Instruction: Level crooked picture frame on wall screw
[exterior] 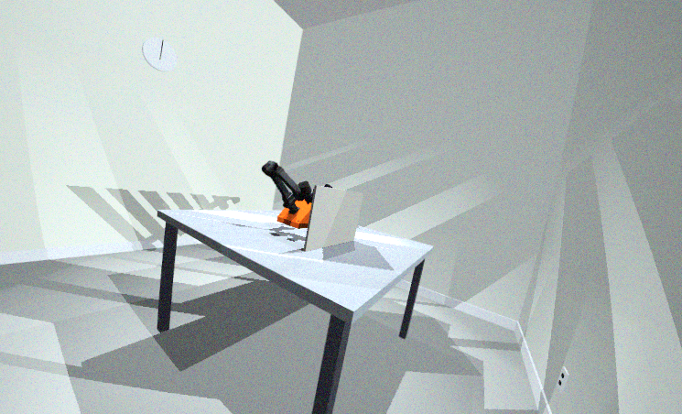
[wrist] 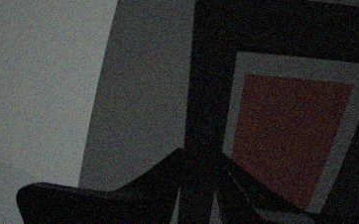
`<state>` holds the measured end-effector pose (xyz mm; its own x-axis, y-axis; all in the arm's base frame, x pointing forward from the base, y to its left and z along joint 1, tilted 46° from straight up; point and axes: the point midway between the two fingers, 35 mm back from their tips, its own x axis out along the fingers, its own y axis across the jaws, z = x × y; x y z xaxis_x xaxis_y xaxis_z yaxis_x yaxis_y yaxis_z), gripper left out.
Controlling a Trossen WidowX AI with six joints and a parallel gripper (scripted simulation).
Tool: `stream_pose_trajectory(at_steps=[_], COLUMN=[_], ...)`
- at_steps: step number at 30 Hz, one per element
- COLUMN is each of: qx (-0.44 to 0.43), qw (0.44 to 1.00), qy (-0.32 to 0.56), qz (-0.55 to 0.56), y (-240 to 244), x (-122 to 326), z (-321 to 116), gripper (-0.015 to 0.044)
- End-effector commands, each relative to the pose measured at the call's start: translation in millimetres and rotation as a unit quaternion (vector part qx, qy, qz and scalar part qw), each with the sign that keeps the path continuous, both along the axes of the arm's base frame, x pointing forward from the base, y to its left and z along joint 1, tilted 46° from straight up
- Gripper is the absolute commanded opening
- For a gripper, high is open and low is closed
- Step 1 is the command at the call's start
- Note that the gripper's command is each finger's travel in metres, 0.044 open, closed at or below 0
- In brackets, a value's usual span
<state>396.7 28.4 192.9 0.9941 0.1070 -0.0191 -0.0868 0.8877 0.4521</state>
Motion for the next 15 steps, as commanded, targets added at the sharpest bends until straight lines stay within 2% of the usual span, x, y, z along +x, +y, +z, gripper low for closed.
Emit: stream_pose_trajectory(at_steps=[1,15], qx=[0.0,0.0], qw=[1.0,1.0], qy=[-0.004,-0.001], qz=[0.006,0.002], y=[4.0,-2.5], x=[-0.3,0.4], z=[1.4,-1.4], gripper=[0.0,0.0])
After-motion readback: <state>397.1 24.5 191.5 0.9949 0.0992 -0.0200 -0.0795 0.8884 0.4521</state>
